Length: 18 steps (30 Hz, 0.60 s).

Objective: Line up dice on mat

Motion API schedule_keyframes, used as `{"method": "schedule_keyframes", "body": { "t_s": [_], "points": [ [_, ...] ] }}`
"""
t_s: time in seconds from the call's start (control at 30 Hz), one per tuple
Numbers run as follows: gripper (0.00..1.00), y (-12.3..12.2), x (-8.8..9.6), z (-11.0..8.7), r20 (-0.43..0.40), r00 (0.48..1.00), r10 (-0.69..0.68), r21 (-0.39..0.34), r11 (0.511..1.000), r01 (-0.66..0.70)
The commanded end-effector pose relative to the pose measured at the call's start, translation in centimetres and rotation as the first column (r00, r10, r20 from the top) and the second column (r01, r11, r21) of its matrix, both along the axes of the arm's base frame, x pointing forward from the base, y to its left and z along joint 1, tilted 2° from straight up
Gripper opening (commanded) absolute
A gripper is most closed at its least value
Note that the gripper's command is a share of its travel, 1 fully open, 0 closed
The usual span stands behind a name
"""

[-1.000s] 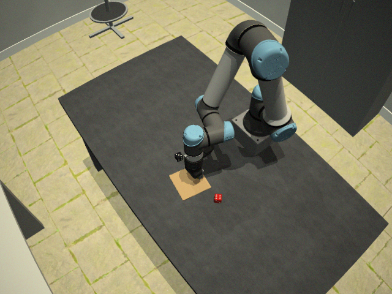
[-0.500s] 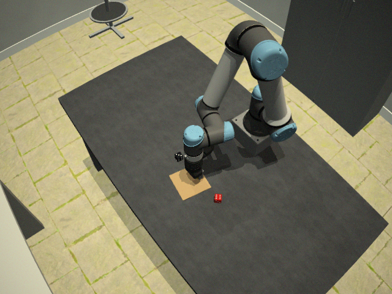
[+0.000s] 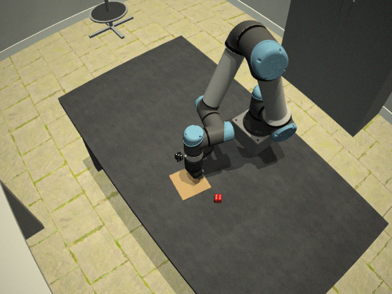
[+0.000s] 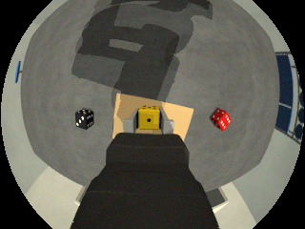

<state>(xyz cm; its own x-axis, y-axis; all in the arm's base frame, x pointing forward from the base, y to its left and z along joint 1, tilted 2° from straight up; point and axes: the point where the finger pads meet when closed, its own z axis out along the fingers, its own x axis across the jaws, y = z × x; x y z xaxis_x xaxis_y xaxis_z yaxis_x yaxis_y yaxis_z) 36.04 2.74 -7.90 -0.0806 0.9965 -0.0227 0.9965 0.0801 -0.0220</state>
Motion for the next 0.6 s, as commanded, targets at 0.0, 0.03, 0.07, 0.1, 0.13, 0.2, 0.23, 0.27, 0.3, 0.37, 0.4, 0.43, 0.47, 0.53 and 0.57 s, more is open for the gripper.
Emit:
{"method": "schedule_keyframes", "body": {
  "t_s": [0.0,0.03,0.07,0.1,0.13,0.2,0.23,0.27,0.3,0.37,0.4,0.43,0.47,0.53,0.57],
  "points": [
    [0.57,-0.01,0.04,0.03,0.001,1.000,0.000,0.000,1.000,0.000],
    [0.57,-0.01,0.04,0.03,0.001,1.000,0.000,0.000,1.000,0.000],
    [0.57,-0.01,0.04,0.03,0.001,1.000,0.000,0.000,1.000,0.000],
    [0.57,-0.01,0.04,0.03,0.001,1.000,0.000,0.000,1.000,0.000],
    [0.57,-0.01,0.04,0.03,0.001,1.000,0.000,0.000,1.000,0.000],
    [0.57,-0.01,0.04,0.02,0.001,1.000,0.000,0.000,1.000,0.000],
    [0.57,-0.01,0.04,0.00,0.001,1.000,0.000,0.000,1.000,0.000],
    [0.57,-0.01,0.04,-0.01,0.001,1.000,0.000,0.000,1.000,0.000],
    [0.57,-0.01,0.04,-0.03,0.001,1.000,0.000,0.000,1.000,0.000],
    [0.57,-0.01,0.04,-0.08,0.001,1.000,0.000,0.000,1.000,0.000],
    [0.57,-0.01,0.04,-0.11,0.001,1.000,0.000,0.000,1.000,0.000],
    [0.57,-0.01,0.04,-0.11,0.001,1.000,0.000,0.000,1.000,0.000],
    [0.57,-0.01,0.04,-0.11,0.001,1.000,0.000,0.000,1.000,0.000],
    [0.57,-0.01,0.04,-0.17,0.001,1.000,0.000,0.000,1.000,0.000],
    [0.57,-0.01,0.04,-0.20,0.001,1.000,0.000,0.000,1.000,0.000]
  ]
}}
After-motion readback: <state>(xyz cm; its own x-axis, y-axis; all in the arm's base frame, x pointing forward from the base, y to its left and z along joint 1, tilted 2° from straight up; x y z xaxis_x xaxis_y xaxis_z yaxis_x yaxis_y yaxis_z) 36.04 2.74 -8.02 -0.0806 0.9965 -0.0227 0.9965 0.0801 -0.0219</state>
